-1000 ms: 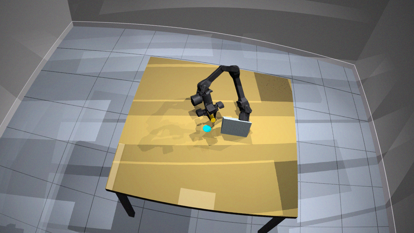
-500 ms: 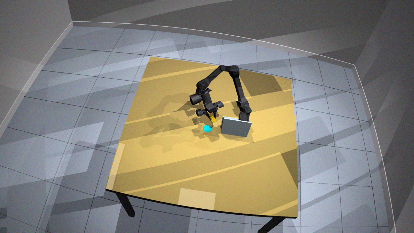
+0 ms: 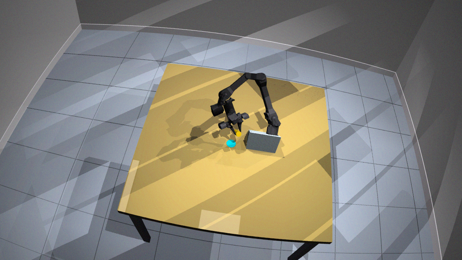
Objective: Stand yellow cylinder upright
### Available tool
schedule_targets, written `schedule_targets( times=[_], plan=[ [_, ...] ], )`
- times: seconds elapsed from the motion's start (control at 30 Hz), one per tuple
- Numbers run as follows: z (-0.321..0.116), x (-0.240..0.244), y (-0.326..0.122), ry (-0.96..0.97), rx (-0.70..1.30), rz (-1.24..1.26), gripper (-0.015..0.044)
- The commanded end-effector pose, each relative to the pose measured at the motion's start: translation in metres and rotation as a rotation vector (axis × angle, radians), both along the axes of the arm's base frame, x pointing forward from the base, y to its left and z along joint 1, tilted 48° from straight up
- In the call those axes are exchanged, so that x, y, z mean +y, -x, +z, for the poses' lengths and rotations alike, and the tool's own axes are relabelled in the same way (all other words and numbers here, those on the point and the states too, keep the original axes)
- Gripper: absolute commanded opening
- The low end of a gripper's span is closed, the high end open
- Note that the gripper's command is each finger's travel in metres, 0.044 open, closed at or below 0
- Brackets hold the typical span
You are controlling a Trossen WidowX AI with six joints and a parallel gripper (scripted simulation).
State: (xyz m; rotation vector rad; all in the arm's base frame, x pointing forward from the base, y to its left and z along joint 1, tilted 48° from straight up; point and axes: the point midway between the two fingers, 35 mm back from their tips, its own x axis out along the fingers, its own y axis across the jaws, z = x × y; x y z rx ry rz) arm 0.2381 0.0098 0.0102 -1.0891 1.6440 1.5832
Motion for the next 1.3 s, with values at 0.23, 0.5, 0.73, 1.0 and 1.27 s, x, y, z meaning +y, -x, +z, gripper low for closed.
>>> schedule_targets(
  times=[0.23, 0.5, 0.73, 1.0, 1.27],
  plan=[
    [0.0018, 0.0005, -0.0009, -0.092, 0.004, -0.032, 0.0105],
    [0.0031, 0.0002, -0.0018, -0.151, 0.002, -0.055, 0.0105],
    [0.0044, -0.0002, -0.0029, -0.203, -0.002, -0.075, 0.0105],
    [0.0062, -0.0008, -0.0045, -0.261, -0.011, -0.097, 0.0105],
    [0.0083, -0.0015, -0.0064, -0.32, -0.023, -0.119, 0.0105]
  ],
)
